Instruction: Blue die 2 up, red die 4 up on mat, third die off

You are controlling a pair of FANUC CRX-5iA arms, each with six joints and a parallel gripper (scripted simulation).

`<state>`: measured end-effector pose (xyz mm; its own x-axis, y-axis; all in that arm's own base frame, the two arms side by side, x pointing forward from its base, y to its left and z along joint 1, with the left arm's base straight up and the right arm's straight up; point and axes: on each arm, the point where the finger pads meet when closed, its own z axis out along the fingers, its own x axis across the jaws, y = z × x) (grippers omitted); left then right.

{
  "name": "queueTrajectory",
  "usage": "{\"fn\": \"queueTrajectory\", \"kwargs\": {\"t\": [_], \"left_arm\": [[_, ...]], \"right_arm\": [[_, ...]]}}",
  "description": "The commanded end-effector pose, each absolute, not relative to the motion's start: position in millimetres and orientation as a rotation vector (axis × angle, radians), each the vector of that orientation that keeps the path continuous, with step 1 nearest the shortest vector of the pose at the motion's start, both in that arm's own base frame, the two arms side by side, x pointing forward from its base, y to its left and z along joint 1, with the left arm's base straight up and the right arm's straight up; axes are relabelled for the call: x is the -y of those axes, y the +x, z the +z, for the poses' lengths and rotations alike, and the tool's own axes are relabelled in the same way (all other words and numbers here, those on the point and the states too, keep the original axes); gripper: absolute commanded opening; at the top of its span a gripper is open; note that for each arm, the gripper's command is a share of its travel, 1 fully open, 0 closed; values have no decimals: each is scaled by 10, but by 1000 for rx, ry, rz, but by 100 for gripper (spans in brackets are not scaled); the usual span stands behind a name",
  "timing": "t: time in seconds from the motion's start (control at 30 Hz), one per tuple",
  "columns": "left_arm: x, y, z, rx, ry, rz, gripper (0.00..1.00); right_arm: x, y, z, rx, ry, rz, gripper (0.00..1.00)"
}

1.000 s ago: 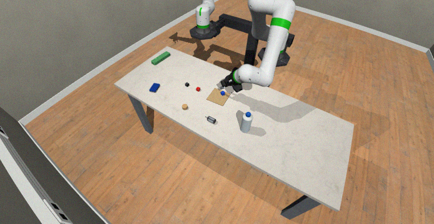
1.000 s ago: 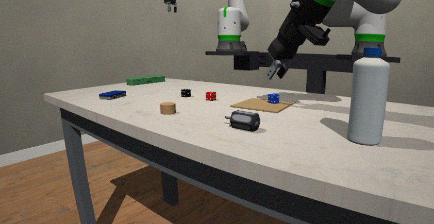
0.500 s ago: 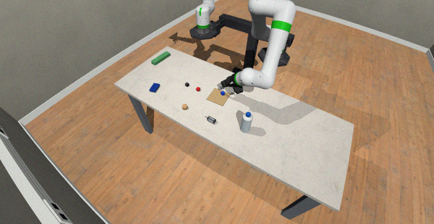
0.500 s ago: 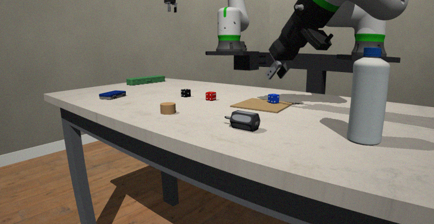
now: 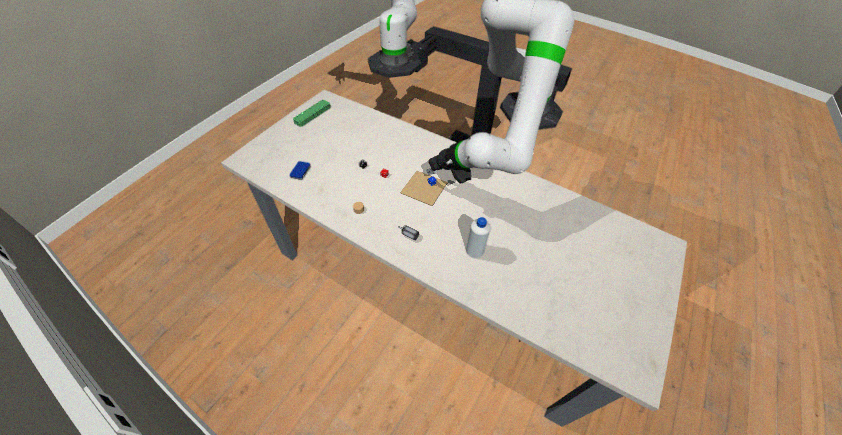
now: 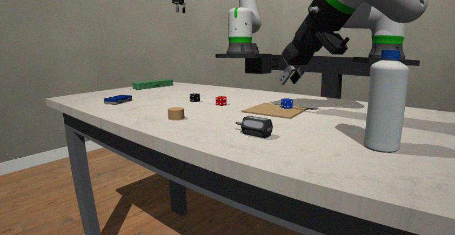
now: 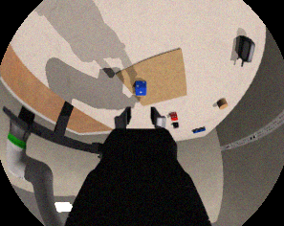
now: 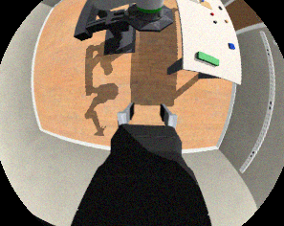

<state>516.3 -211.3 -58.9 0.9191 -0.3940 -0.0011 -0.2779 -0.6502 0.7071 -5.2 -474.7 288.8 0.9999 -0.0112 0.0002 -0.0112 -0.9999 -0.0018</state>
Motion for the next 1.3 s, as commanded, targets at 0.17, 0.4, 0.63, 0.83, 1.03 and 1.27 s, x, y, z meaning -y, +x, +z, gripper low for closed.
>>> {"fn": "queueTrajectory", "kwargs": {"t": [0.17,0.4,0.63,0.83,1.03,1.27], "left_arm": [[2116,5166,-645,476,2317,-197,79],[2116,5166,-760,476,2317,-197,79],[2116,5166,-857,476,2317,-197,79],[2116,5166,-975,476,2317,-197,79],[2116,5166,-1081,476,2317,-197,79],[2116,5166,-1151,476,2317,-197,79]], "right_arm": [[4750,-53,2897,-18,-3142,0,100],[4750,-53,2897,-18,-3142,0,100],[4750,-53,2897,-18,-3142,0,100],[4750,-53,2897,-18,-3142,0,100],[4750,-53,2897,-18,-3142,0,100],[4750,-53,2897,-18,-3142,0,100]]}}
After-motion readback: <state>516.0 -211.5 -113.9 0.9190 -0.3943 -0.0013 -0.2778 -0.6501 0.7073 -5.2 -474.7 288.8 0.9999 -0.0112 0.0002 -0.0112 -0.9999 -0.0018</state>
